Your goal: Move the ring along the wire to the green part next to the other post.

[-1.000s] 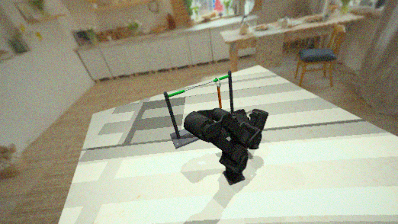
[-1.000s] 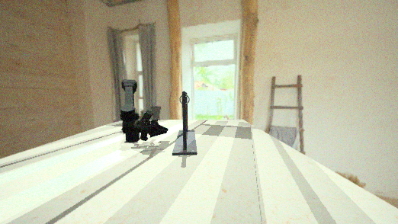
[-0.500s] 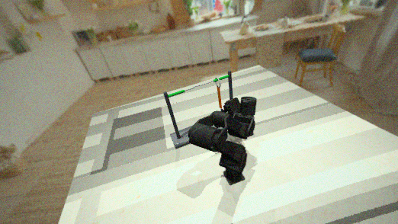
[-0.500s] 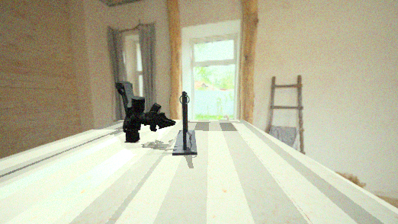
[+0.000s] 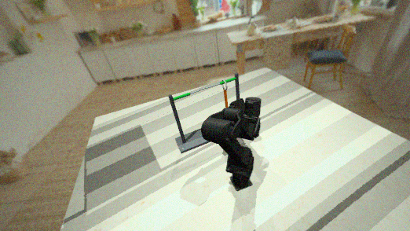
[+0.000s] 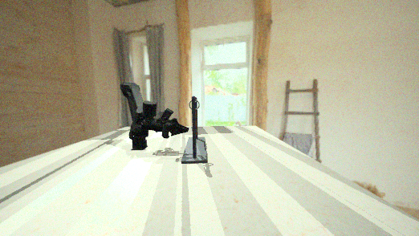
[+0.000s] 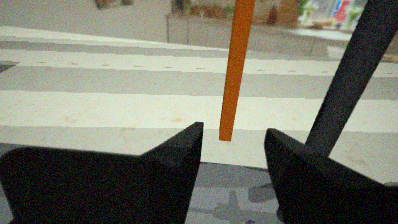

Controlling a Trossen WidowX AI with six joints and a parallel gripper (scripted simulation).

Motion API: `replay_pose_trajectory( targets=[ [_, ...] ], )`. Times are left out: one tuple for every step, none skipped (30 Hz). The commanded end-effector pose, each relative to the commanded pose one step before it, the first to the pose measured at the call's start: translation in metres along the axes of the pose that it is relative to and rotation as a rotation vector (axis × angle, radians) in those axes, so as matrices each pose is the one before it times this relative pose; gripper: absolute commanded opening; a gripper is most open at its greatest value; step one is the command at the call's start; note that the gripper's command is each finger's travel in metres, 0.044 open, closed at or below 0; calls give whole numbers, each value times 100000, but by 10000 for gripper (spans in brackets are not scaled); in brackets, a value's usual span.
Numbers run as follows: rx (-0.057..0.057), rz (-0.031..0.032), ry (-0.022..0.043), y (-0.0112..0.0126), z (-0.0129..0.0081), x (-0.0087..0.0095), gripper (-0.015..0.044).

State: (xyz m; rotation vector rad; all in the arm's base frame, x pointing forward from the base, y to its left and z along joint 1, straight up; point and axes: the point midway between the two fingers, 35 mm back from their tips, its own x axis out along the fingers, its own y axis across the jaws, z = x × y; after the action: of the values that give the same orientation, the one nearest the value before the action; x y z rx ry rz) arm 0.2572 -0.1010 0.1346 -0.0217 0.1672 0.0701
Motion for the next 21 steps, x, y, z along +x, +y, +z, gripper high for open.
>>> replay_pose_trajectory(
  targets=[
    [196, -278, 10, -123, 79, 551, 160],
    [-7, 0, 3, -14, 11, 144, 160],
    [-6, 0, 1, -13, 10, 145, 160],
    [-6, 0, -1, -12, 9, 146, 160],
    [-5, 0, -3, -11, 9, 147, 160],
    [-4, -1, -5, -9, 8, 147, 160],
    [-4, -1, -7, -8, 7, 148, 160],
    [-3, -1, -8, -7, 6, 149, 160],
    [-2, -1, -10, -5, 5, 149, 160],
    [-2, -1, -12, -4, 4, 150, 160],
    [-1, -1, -14, -3, 4, 151, 160],
    [0, -1, -16, -1, 3, 151, 160],
    [1, -1, -18, 0, 2, 152, 160],
    [2, -1, -19, 2, 1, 153, 160],
    [2, -1, -21, 3, 0, 153, 160],
    [3, -1, -23, 5, -1, 154, 160],
    [4, -1, -25, 6, -2, 154, 160],
    [5, -1, -27, 8, -3, 155, 160],
    [6, -1, -28, 9, -4, 155, 160],
    [7, -1, -30, 11, -5, 156, 160],
    [7, -1, -32, 12, -6, 156, 160]
  ],
)
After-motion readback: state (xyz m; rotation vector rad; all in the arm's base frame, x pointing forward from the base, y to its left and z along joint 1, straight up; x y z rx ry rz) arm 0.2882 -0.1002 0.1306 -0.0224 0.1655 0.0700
